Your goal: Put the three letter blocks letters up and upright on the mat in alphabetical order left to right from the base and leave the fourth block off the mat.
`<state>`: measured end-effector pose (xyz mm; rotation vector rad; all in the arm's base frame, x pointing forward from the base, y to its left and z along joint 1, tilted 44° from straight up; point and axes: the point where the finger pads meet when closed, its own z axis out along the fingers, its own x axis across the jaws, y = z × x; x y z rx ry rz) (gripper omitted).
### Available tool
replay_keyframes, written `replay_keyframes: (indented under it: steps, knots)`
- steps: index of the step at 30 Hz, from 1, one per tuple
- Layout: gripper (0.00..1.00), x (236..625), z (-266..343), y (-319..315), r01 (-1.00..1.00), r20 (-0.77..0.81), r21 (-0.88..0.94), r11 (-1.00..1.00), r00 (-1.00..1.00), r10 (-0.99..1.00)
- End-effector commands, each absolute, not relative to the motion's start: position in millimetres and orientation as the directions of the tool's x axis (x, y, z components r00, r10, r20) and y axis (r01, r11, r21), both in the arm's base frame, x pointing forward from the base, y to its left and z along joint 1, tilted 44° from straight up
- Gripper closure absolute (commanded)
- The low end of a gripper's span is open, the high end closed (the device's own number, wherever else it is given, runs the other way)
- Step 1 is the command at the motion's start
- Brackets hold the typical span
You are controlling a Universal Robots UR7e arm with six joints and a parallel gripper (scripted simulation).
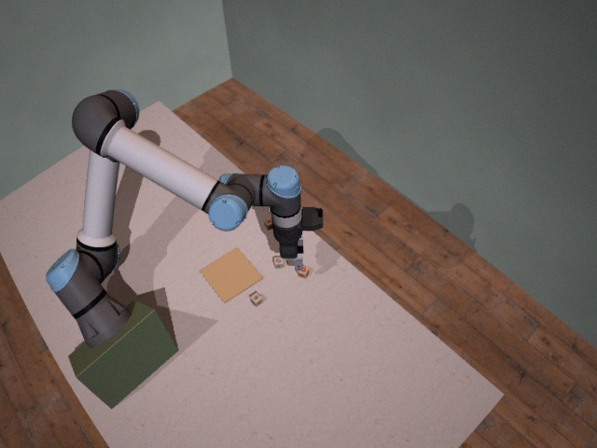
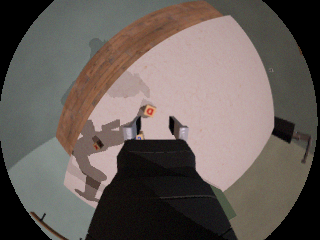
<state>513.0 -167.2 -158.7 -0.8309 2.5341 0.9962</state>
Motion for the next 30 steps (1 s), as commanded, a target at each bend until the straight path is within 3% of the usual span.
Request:
replay_keyframes:
  steps: [1,17,30]
  knots:
    - [0.0,518.0,-159.1,-167.9,-0.506,-0.389,0.578,0.641,-0.861,-0.328]
    - [0.0,525.5,-159.7,-166.6,-0.313,-0.259,0.648,0.695,-0.948,-0.186]
    - [0.0,527.1,-159.7,-166.2,-0.268,-0.228,0.659,0.702,-0.962,-0.153]
